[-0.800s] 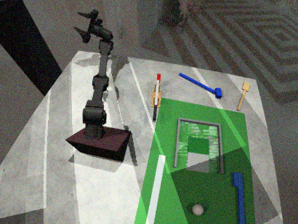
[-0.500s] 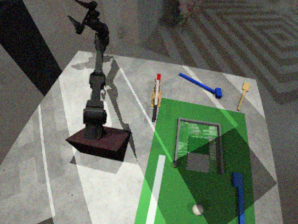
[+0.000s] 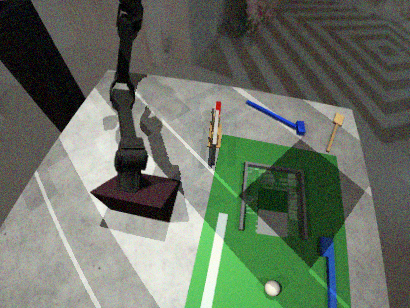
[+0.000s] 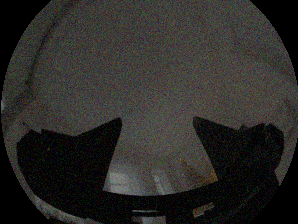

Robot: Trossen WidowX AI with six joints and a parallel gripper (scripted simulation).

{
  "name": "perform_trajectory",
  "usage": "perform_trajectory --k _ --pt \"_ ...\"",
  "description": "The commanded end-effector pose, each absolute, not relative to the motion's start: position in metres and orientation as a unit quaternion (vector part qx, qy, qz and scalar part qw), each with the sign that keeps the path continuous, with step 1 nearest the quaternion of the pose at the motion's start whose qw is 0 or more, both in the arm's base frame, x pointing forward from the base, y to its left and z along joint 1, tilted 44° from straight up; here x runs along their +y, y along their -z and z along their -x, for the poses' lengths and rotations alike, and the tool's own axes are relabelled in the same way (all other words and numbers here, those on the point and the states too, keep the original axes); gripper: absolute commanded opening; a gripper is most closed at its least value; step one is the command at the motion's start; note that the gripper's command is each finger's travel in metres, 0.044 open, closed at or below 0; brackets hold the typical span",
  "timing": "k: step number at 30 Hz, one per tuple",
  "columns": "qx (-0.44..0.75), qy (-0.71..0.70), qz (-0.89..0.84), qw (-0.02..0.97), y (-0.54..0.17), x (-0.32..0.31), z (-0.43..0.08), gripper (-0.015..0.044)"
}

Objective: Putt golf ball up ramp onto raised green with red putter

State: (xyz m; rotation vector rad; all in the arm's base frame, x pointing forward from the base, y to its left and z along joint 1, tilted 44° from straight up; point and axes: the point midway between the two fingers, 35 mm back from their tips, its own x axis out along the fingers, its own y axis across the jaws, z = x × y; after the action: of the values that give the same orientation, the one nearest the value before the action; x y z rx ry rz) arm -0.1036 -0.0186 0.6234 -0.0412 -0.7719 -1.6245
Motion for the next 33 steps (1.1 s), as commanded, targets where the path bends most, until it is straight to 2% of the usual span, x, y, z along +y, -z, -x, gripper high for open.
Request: perform_trajectory --k 1,10,20,27,33 --pt "-0.291 0.666 -0.014 0.687 -0.615 -0.065 0.060 0.0440" --pt "-0.179 0.540 -0.128 0.812 -0.565 -0.140 -0.054 0.0440" --pt "-0.028 0.391 -0.295 0.871 -0.476 -0.161 -0.171 0.0440" --pt "0.127 0.278 -0.430 0.849 -0.392 -0.135 -0.244 0.0440" --pt "0.281 0.194 -0.546 0.765 -0.314 -0.084 -0.284 0.0440"
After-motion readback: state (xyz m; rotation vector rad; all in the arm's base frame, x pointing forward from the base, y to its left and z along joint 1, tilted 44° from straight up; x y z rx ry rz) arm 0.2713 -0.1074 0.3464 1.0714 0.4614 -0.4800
